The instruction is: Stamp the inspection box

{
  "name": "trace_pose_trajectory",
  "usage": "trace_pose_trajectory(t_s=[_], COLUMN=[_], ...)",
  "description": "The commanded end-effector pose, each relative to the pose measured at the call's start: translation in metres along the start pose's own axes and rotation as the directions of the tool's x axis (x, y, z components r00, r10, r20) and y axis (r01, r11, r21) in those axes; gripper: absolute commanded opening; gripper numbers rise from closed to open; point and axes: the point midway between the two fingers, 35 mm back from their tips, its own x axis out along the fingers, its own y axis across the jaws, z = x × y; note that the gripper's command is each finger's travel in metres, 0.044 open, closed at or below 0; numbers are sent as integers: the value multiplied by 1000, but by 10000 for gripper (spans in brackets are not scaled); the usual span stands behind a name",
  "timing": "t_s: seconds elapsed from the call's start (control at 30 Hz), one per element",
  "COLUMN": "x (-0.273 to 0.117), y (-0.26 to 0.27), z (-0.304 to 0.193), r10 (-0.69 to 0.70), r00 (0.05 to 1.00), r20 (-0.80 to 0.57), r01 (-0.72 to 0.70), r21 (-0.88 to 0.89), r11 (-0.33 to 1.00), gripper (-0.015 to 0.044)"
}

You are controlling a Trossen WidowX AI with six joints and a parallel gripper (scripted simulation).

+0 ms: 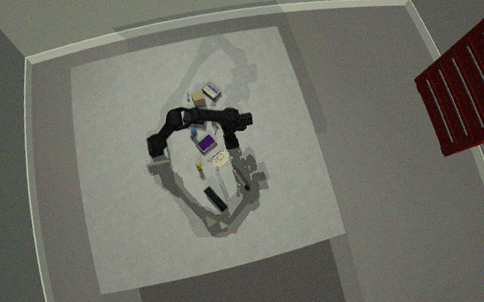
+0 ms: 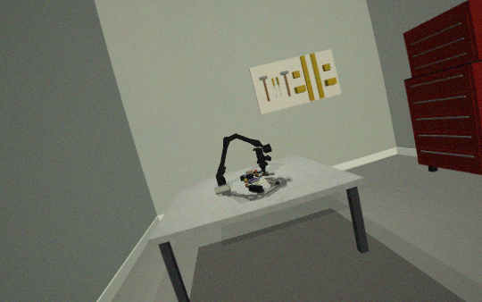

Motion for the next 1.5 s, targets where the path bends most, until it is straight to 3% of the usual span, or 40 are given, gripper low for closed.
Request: trace_pose_trajectory(t_s=[0.0,1.47], x=[-3,-24], y=[0,0], z=[0,0], r10=[3,6], r00=[1000,1000], r20=[1,2], r01=[-3,-6], r21=[-2,-2], r11=[1000,1000], gripper=[0,0])
